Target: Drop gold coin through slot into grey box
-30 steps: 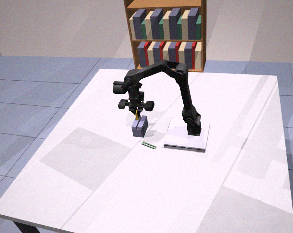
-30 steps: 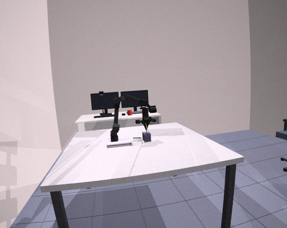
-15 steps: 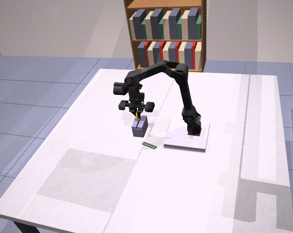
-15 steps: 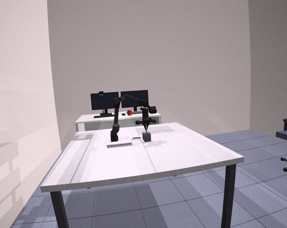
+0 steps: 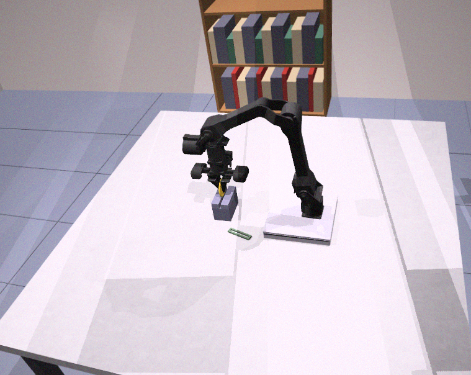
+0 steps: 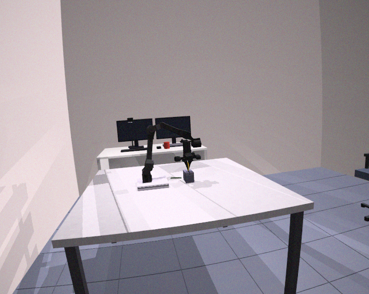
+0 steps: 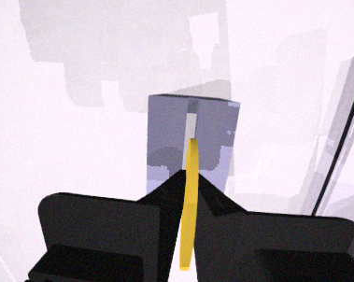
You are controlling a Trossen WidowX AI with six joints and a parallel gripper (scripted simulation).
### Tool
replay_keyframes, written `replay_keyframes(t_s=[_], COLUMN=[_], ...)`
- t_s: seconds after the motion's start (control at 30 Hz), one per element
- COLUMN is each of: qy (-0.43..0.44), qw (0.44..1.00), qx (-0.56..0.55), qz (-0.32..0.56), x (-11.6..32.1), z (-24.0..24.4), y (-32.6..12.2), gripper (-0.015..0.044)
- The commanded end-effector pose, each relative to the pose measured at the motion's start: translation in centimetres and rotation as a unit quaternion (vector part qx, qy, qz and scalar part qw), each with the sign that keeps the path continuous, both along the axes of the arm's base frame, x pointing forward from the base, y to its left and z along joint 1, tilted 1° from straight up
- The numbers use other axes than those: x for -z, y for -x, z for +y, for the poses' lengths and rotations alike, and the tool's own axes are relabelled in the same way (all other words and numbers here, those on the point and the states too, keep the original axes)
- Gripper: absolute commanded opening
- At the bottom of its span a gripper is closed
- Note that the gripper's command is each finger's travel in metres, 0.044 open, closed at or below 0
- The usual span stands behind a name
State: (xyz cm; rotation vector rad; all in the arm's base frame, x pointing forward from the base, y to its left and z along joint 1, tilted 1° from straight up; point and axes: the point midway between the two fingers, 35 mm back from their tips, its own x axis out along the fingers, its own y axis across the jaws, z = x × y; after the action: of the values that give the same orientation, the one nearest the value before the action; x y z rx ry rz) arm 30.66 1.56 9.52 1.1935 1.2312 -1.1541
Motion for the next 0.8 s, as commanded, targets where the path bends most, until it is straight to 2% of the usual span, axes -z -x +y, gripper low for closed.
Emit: replay_keyframes(t_s=[0.0, 0.13, 0.43, 0.7, 0.77], qy=[0.0, 0.0, 0.0, 0.0, 0.0], qw=[1.0, 1.0, 1.0, 1.0, 1.0], qx=[0.0, 0.0, 0.0, 0.0, 0.0], qz=[0.0, 0.0, 0.0, 0.0, 0.002], x=[0.0, 0.0, 0.0, -2.0, -3.9], z=[0.0, 0.0, 0.0, 0.0, -0.1], y=[0.0, 0.0, 0.0, 0.0, 0.2], gripper=[0.0052, 0.0157, 0.0161, 0.0371, 0.0423])
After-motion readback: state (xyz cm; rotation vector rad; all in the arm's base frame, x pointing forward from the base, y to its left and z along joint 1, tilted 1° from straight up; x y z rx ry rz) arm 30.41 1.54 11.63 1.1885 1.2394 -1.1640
